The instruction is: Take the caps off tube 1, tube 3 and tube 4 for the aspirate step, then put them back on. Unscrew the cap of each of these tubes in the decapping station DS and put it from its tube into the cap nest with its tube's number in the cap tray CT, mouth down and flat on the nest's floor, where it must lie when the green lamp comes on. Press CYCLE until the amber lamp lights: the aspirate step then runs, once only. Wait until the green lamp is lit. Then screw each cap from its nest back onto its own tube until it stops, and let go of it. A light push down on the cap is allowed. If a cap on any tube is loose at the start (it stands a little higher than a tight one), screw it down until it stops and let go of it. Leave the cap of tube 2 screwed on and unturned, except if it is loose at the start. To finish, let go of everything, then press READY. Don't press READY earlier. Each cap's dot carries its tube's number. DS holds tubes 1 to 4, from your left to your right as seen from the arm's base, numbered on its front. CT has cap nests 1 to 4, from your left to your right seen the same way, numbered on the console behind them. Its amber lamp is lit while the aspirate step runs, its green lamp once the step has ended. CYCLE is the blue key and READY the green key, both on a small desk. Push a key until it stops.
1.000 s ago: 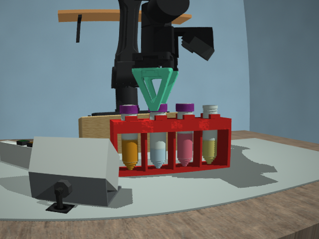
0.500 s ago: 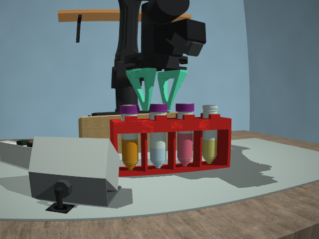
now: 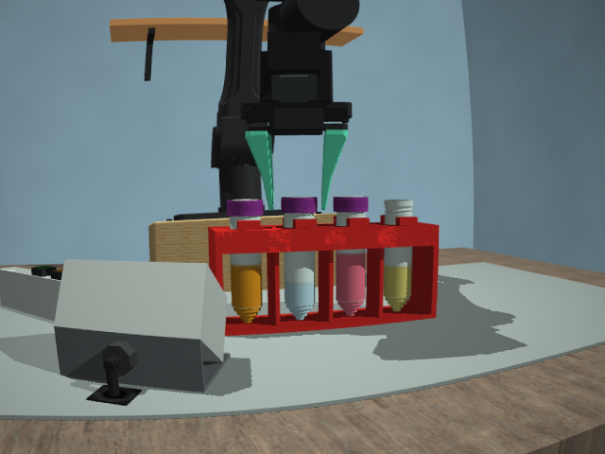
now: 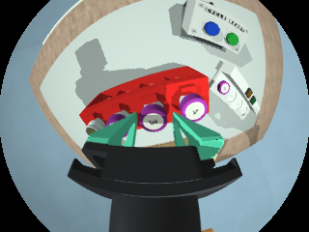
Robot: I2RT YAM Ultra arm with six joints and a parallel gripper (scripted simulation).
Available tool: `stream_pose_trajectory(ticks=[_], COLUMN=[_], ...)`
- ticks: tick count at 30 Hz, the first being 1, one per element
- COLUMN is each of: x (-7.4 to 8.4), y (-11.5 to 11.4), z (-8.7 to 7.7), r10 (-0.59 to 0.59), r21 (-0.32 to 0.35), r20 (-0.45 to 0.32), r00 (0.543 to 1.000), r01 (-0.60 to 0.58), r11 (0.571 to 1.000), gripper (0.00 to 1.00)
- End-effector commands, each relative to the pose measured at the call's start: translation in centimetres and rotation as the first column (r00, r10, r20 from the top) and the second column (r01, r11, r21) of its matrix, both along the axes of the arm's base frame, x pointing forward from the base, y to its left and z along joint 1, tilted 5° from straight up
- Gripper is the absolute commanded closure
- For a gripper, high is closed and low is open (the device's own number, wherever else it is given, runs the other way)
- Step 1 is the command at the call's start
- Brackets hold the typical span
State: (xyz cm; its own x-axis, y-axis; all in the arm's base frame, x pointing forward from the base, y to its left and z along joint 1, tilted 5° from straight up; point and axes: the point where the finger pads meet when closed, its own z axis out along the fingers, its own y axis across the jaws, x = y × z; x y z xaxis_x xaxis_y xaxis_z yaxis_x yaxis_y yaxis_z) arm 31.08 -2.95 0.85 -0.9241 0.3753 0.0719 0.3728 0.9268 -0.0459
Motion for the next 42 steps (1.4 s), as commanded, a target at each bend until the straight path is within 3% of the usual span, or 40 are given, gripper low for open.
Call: stream_pose_trajectory(ticks=[1, 4, 6, 8, 10, 11, 12, 13, 15, 16, 17, 18, 19, 20, 22, 30, 31, 42], x=[0.29, 0.3, 0.31, 0.31, 0.32, 0.32, 0.32, 0.33, 0.33, 0.34, 0.34, 0.35, 0.35, 0.35, 0.36, 0.38, 0.38, 0.38], y=[-0.03, 0.02, 0.04, 0.04, 0.07, 0.09, 0.1, 0.12, 0.13, 0.14, 0.15, 0.15, 0.15, 0.15, 0.15, 0.15, 0.15, 0.15], z=[0.3, 0.3, 0.3, 0.3, 0.3, 0.3, 0.3, 0.3, 0.3, 0.3, 0.3, 0.29, 0.29, 0.29, 0.29, 0.27, 0.27, 0.27], r10=[-0.274, -0.357, -0.491, -0.491, -0.636, -0.641, -0.702, -0.702, -0.799, -0.81, -0.854, -0.855, -0.894, -0.894, -0.949, -0.953, -0.953, -0.953], r21=[-0.02, -0.026, -0.034, -0.034, -0.043, -0.043, -0.047, -0.047, -0.052, -0.052, -0.054, -0.054, -0.056, -0.056, -0.058, -0.058, -0.058, -0.058], r20=[0.02, 0.024, 0.03, 0.03, 0.04, 0.04, 0.045, 0.045, 0.055, 0.056, 0.062, 0.062, 0.068, 0.068, 0.079, 0.079, 0.079, 0.079], r00=[0.961, 0.934, 0.871, 0.871, 0.77, 0.766, 0.71, 0.71, 0.598, 0.584, 0.516, 0.515, 0.442, 0.442, 0.304, 0.293, 0.293, 0.293], r01=[0.275, 0.357, 0.492, 0.492, 0.638, 0.642, 0.704, 0.704, 0.801, 0.811, 0.856, 0.857, 0.897, 0.897, 0.952, 0.956, 0.956, 0.956], r11=[0.961, 0.934, 0.87, 0.87, 0.769, 0.765, 0.709, 0.709, 0.596, 0.582, 0.514, 0.512, 0.439, 0.439, 0.3, 0.289, 0.289, 0.289], gripper=[0.51, 0.51, 0.51, 0.51, 0.51, 0.51, 0.51, 0.51, 0.51, 0.51, 0.51, 0.51, 0.51, 0.51, 0.51, 0.51, 1.0, 1.0])
